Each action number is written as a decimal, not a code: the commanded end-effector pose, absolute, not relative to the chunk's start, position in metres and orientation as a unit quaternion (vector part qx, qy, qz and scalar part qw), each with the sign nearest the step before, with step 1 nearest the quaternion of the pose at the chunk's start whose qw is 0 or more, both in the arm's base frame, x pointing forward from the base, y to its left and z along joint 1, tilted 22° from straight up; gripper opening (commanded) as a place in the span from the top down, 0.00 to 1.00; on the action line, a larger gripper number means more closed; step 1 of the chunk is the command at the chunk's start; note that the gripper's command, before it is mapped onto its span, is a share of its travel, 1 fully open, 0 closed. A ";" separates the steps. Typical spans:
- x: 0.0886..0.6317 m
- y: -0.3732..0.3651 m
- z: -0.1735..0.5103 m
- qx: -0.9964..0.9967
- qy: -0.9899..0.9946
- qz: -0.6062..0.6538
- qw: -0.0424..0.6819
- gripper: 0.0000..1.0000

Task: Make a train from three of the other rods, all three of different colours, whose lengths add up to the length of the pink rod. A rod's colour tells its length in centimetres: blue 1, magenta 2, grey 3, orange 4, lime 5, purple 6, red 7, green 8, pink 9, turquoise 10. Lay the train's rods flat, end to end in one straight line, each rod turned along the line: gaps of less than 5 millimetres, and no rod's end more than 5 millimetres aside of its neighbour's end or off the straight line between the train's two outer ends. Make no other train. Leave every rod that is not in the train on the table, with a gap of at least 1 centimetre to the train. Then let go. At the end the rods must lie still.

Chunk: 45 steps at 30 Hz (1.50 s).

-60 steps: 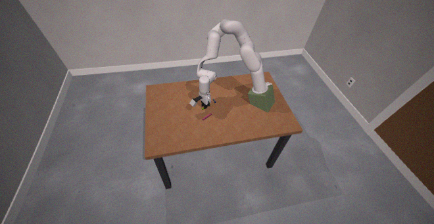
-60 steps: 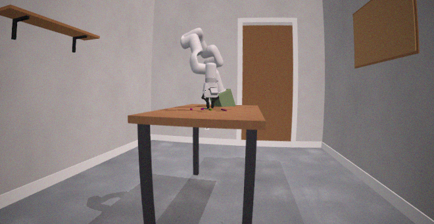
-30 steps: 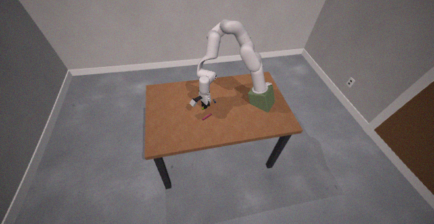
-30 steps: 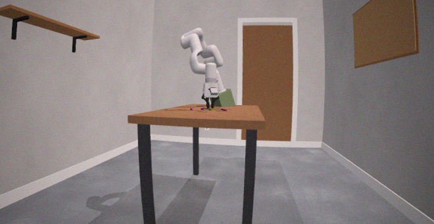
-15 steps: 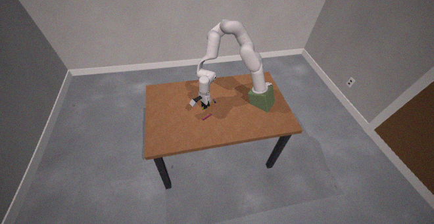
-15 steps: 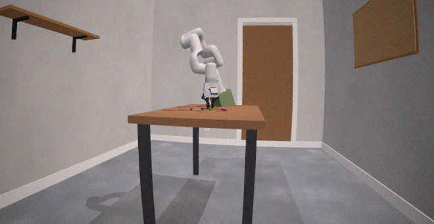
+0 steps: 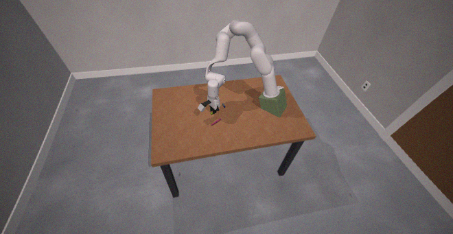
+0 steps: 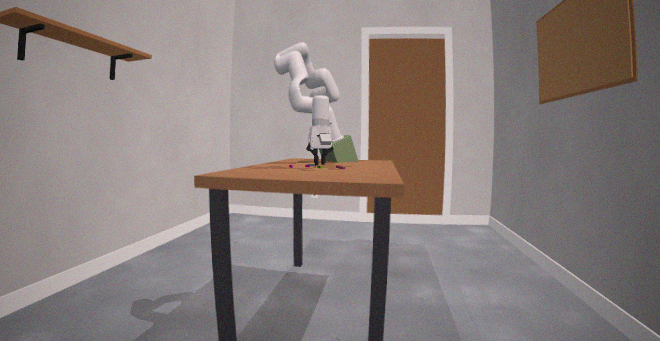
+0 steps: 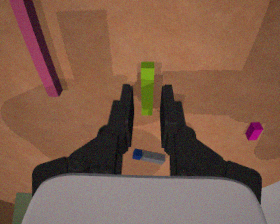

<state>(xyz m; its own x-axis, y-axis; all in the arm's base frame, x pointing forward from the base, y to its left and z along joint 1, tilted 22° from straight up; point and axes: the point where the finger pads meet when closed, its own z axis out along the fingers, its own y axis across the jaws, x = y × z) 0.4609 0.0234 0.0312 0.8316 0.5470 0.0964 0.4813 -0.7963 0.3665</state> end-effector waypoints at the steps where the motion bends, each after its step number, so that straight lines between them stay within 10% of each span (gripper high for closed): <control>1: 0.462 0.024 0.032 0.942 0.273 0.101 0.166 0.76; 45: 0.466 0.021 0.019 0.942 0.273 0.101 0.166 0.76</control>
